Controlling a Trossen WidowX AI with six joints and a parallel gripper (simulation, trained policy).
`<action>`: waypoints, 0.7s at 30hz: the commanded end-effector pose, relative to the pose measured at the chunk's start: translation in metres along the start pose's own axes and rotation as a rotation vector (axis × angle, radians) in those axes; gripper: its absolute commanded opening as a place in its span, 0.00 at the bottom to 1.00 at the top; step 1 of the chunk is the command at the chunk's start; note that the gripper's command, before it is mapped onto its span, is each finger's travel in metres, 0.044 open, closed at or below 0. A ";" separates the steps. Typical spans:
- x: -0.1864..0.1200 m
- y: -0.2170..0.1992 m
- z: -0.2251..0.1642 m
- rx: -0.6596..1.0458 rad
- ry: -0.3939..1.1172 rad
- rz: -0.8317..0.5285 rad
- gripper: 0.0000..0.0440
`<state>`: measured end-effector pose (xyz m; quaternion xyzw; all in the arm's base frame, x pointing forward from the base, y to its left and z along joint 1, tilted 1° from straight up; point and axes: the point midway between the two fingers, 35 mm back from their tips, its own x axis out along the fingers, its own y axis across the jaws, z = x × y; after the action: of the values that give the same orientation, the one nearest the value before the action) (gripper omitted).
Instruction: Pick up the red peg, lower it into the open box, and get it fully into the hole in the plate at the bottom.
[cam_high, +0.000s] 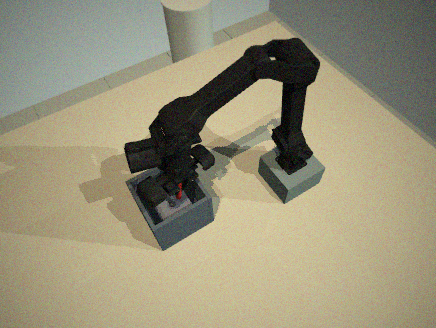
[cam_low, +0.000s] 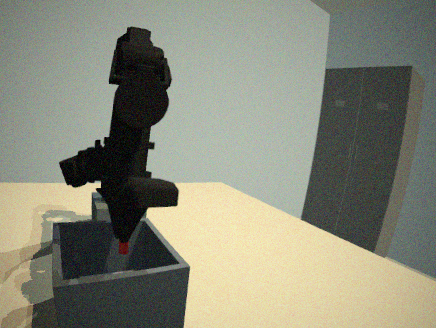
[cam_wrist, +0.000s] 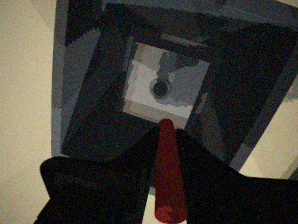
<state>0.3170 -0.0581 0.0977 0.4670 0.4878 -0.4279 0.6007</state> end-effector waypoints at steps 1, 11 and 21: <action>0.010 0.001 0.002 -0.006 0.012 -0.007 0.00; 0.031 0.006 0.012 -0.028 0.023 -0.006 0.01; 0.055 0.009 0.017 -0.067 0.031 -0.022 0.00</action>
<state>0.3361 -0.0756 0.0527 0.4522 0.5102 -0.4128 0.6040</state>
